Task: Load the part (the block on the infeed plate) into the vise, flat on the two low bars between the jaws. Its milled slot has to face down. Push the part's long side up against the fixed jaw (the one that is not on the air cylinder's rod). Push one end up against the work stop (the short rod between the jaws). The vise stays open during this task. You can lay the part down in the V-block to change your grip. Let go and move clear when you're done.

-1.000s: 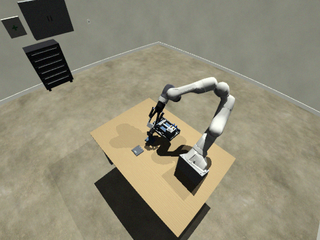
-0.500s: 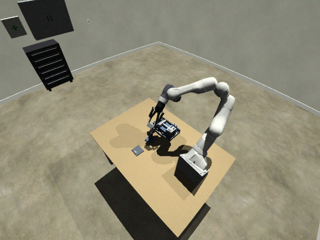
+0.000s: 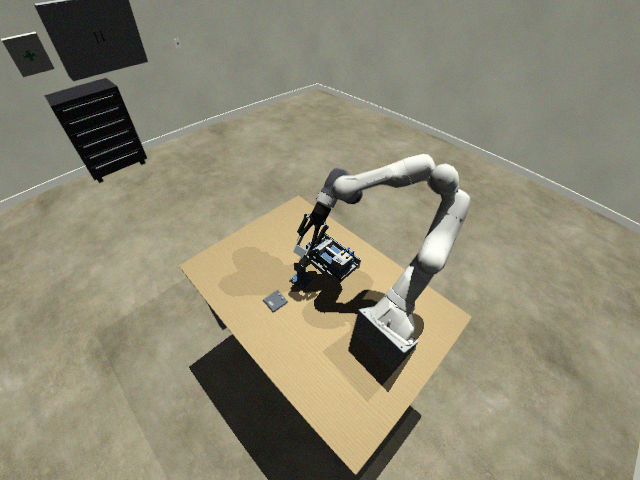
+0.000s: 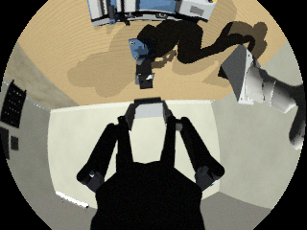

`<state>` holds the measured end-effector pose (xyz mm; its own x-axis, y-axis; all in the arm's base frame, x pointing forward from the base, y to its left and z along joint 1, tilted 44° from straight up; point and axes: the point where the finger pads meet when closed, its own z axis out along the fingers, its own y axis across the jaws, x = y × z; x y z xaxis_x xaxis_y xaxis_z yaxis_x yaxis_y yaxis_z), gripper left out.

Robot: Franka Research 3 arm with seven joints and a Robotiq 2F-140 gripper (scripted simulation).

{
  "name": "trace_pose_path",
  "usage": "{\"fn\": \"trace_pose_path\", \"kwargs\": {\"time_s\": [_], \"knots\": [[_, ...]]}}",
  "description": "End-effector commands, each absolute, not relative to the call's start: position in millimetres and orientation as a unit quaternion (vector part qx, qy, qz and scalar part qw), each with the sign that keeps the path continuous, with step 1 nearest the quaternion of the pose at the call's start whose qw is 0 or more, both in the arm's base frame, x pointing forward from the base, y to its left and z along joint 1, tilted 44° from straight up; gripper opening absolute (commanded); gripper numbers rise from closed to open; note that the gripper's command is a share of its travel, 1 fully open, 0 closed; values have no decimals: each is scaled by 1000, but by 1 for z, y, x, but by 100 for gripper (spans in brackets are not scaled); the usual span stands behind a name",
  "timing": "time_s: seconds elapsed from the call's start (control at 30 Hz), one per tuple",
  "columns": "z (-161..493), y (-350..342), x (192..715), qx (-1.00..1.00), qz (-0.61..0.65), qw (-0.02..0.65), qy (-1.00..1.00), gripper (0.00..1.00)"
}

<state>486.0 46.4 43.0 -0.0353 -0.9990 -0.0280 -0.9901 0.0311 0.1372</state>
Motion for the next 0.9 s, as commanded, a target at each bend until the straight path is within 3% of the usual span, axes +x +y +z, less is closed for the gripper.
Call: {"fn": "trace_pose_path", "kwargs": {"time_s": [0.0, 0.87], "knots": [[45, 48, 488, 695, -58, 34, -716, 0], [43, 46, 488, 695, -58, 34, -716, 0]]}}
